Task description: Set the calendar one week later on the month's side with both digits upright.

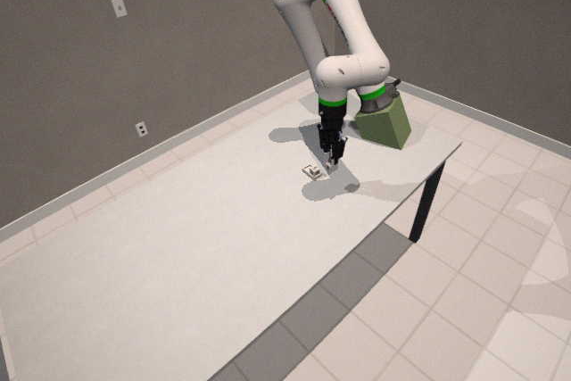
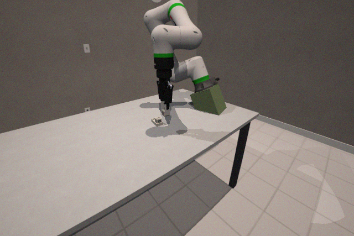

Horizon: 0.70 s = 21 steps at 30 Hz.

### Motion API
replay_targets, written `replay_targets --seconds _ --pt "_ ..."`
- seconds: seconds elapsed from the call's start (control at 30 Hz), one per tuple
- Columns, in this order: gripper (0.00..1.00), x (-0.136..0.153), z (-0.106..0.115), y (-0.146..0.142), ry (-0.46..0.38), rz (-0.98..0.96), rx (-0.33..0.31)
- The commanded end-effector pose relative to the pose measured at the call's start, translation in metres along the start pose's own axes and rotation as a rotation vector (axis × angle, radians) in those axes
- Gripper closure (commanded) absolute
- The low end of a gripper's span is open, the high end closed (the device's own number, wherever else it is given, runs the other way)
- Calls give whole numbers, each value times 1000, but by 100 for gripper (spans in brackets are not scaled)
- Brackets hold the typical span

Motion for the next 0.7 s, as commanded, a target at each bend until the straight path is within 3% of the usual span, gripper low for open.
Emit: replay_targets --seconds 0.0,0.67 --pt "83 0 -3 0 0 0 0" --pt "83 -1 -77 0 0 0 0"
Point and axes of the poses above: the point where the finger pads meet when closed, its own z axis back along the fingers, its own y axis across the jaws, x = y × z, the point moved 2 cm from there along z, back along the fingers, and after that the axes turned 9 degrees about z, right-handed, at the moved point
